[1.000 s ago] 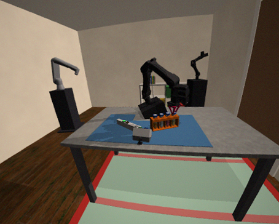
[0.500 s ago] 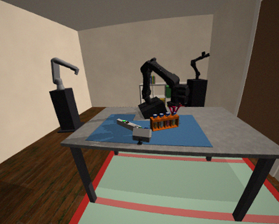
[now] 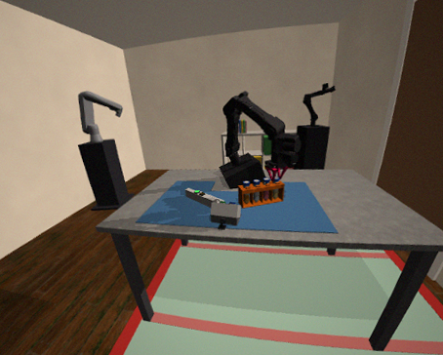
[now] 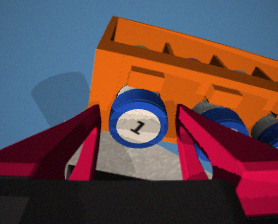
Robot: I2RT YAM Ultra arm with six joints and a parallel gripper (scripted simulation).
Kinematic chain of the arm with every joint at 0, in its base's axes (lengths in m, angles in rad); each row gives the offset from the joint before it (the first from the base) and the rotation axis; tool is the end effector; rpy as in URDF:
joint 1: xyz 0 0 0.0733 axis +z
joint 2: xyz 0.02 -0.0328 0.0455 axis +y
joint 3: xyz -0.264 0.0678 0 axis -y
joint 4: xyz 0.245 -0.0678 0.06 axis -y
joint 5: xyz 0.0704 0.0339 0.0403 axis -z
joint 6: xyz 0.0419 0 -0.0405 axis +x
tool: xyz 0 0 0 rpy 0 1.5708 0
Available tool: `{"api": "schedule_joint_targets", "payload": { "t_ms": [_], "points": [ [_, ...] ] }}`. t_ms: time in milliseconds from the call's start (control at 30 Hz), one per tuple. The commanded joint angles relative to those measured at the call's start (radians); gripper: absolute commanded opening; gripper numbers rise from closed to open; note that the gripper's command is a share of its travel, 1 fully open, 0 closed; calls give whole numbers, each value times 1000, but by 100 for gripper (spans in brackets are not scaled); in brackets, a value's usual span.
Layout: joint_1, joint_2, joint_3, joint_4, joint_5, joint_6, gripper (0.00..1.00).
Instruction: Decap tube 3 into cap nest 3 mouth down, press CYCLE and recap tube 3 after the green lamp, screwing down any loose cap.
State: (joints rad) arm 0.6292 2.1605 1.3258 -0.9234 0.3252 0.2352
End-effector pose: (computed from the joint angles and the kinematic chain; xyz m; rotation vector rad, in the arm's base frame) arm 0.2943 0.1990 0.0888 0.6441 -2.9867 0.5753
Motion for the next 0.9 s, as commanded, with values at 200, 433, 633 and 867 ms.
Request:
{"api": "schedule_joint_targets", "payload": {
  "t_ms": [200,433,633,867],
  "points": [
    [18,-28,43,-65,-3,24,49],
    [36,-49,97,-146,-7,42,49],
    [42,-54,115,-171,-8,48,49],
    [-16,-108,71,-162,3,-261,49]
  ]
}}
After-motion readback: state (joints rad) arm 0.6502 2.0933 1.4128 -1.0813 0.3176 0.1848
